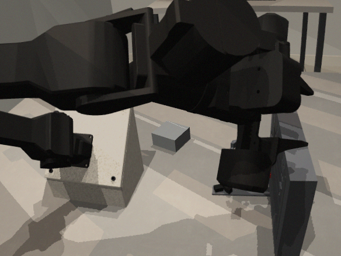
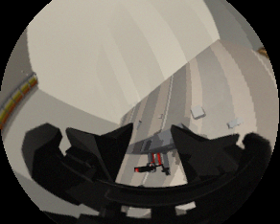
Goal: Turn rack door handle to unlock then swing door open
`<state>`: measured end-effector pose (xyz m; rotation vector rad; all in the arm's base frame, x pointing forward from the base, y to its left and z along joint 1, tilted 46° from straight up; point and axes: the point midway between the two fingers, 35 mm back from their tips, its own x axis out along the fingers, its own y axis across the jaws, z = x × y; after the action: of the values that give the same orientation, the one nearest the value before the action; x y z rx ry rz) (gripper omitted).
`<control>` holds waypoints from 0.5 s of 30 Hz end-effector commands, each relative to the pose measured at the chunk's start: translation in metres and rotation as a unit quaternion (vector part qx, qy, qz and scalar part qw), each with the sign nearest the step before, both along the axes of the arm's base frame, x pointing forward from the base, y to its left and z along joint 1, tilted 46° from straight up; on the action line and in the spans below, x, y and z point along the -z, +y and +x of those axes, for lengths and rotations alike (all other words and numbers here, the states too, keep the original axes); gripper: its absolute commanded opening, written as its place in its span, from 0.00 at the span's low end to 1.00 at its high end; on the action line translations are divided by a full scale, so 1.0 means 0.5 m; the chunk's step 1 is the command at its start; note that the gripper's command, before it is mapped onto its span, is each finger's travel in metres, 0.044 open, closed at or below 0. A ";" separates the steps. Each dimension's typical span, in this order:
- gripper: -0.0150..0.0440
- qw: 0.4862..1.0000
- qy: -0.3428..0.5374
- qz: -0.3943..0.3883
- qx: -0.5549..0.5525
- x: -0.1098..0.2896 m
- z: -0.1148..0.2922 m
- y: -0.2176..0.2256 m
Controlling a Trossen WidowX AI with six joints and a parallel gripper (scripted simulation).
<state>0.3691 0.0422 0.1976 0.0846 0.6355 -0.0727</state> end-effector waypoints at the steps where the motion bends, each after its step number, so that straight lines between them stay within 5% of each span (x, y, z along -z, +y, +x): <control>1: 0.74 0.999 0.050 -0.005 0.009 0.037 0.004 0.018; 15: 0.74 0.976 0.205 -0.057 0.038 0.143 -0.012 0.070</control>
<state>0.3654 0.0714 0.1376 0.0105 0.9757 -0.1718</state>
